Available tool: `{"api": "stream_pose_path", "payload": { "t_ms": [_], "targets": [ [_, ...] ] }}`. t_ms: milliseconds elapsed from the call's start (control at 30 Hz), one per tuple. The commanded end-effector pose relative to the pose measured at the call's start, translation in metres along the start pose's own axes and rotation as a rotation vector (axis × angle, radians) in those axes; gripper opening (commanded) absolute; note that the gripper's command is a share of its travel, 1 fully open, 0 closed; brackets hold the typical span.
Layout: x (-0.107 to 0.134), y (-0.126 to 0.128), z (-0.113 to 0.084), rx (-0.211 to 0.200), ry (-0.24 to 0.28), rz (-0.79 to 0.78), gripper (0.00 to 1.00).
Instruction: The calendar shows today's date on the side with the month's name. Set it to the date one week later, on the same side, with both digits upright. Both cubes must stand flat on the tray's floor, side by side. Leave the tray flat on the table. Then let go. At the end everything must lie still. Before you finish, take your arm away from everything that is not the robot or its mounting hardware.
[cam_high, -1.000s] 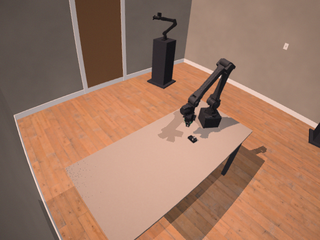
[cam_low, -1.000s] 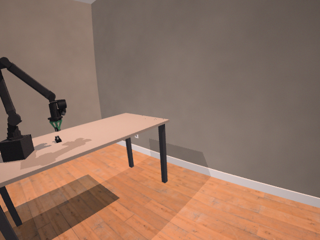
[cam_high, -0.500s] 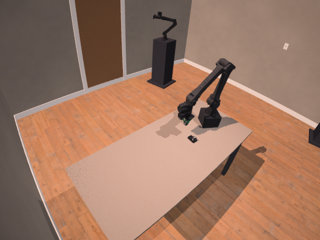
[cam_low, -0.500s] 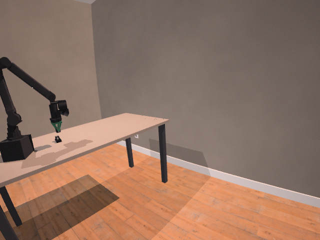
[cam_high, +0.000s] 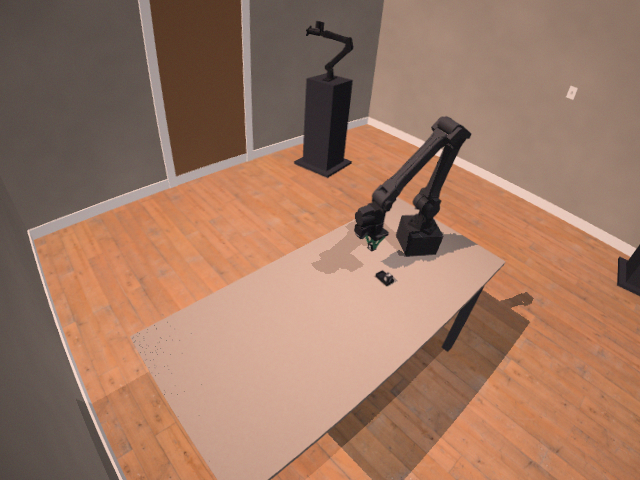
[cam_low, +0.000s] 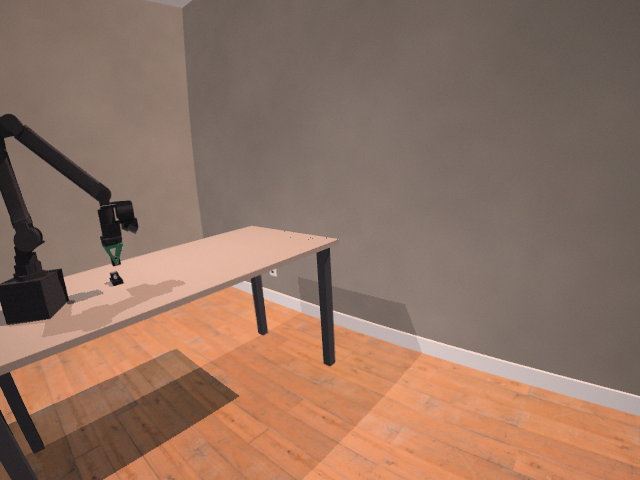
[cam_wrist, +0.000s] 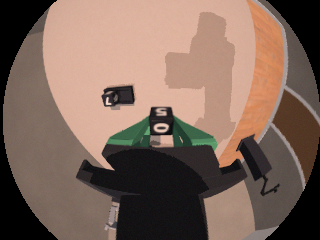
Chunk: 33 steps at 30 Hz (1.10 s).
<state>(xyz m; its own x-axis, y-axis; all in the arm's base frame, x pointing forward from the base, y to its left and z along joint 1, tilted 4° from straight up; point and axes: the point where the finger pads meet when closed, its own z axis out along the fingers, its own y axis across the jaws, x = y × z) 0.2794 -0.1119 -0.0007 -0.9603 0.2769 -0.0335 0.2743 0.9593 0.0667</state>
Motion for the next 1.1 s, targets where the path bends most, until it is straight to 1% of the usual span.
{"api": "stream_pose_path", "payload": {
  "t_ms": [0,167,333,400,667,800,900,967,1000,1067],
  "targets": [
    [-0.004,-0.001,0.001,0.003,-0.016,0.015,0.25],
    [-0.003,0.001,0.011,0.002,-0.01,0.007,0.25],
    [-0.003,0.001,0.03,0.002,-0.009,0.008,0.25],
    [-0.003,0.001,0.03,0.002,-0.009,0.008,0.25],
    [-0.002,0.001,0.068,0.002,-0.008,0.009,0.25],
    [-0.002,0.003,0.084,0.002,-0.007,0.003,0.25],
    [-0.003,0.0,0.092,0.002,-0.01,0.012,0.25],
    [-0.003,0.0,0.092,0.002,-0.01,0.012,0.25],
    [-0.006,0.001,0.089,0.004,-0.024,0.006,0.25],
    [-0.006,0.001,0.096,0.003,-0.014,0.006,0.25]
  ]
}}
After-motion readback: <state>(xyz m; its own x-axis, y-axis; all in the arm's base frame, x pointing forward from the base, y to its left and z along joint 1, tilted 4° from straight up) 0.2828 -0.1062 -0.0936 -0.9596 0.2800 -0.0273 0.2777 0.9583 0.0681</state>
